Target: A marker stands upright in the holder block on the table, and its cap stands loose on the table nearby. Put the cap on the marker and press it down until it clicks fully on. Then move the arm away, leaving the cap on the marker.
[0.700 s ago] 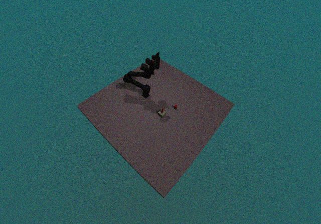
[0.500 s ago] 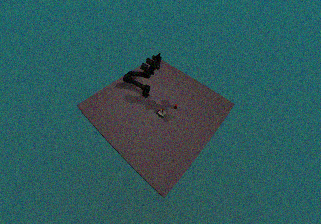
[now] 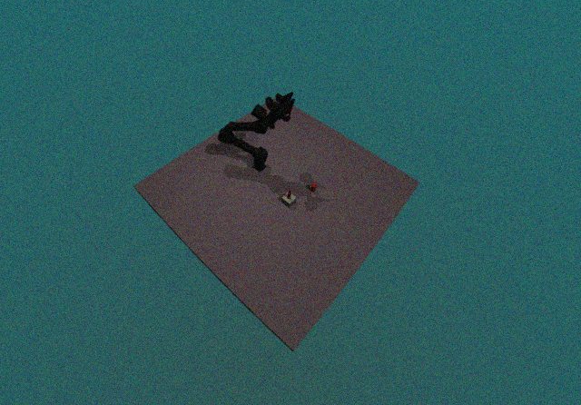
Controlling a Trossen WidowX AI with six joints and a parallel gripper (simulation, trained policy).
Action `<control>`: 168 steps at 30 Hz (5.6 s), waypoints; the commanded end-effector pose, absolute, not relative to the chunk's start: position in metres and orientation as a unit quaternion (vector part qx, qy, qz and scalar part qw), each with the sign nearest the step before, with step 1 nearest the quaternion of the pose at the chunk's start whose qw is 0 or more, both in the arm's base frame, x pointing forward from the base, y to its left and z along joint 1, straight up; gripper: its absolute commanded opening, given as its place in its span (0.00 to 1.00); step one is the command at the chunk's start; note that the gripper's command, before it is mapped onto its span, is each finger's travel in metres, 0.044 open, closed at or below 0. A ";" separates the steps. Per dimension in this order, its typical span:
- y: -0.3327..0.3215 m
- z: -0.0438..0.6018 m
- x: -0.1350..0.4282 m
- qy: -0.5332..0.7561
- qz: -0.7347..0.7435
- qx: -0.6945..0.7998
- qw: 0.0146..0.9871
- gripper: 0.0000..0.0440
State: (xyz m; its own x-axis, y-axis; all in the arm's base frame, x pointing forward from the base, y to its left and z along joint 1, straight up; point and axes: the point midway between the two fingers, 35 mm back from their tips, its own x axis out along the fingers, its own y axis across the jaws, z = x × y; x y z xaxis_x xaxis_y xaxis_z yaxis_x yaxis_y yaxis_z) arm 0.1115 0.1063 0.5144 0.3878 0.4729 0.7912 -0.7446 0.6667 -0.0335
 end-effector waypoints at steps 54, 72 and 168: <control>0.160 0.437 0.178 -0.032 0.414 0.116 0.902 0.76; 0.169 0.400 0.192 0.093 0.407 0.100 0.903 0.77; 0.156 0.218 0.278 0.601 0.265 0.014 0.754 0.76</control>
